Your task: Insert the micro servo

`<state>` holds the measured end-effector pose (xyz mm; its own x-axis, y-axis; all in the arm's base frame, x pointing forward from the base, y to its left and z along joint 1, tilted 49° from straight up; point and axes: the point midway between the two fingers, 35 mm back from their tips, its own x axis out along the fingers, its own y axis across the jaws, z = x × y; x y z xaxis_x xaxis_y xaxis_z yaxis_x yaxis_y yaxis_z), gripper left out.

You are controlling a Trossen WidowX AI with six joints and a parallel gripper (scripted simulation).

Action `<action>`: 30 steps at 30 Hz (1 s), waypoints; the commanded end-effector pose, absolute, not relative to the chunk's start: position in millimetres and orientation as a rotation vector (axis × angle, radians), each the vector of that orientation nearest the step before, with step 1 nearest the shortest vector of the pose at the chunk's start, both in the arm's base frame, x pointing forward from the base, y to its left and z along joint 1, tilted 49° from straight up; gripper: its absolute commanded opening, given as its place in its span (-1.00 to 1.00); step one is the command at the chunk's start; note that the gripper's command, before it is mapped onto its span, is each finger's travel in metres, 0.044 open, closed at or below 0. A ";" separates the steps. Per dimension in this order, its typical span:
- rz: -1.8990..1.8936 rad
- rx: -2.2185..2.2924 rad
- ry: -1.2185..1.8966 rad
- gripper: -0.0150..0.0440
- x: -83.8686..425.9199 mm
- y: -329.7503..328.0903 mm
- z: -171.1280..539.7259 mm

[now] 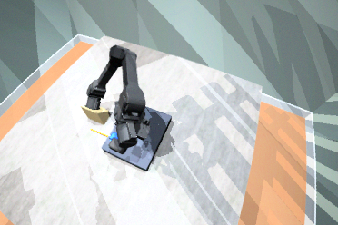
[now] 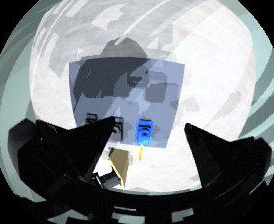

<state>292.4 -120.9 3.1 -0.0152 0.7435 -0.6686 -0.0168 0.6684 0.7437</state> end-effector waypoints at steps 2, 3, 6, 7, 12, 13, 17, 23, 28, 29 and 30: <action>0.670 0.642 1.476 1.00 293.3 -138.6 18.9; 0.671 0.639 1.475 1.00 291.3 -144.9 25.1; 0.673 0.635 1.475 1.00 287.4 -155.4 36.0; 0.673 0.635 1.475 1.00 287.4 -155.4 36.0; 0.673 0.635 1.475 1.00 287.4 -155.4 36.0; 0.673 0.635 1.475 1.00 287.4 -155.4 36.0; 0.673 0.635 1.475 1.00 287.4 -155.4 36.0; 0.673 0.635 1.475 1.00 287.4 -155.4 36.0; 0.673 0.635 1.475 1.00 287.4 -155.4 36.0; 0.673 0.635 1.475 1.00 287.4 -155.4 36.0; 0.673 0.635 1.475 1.00 287.4 -155.4 36.0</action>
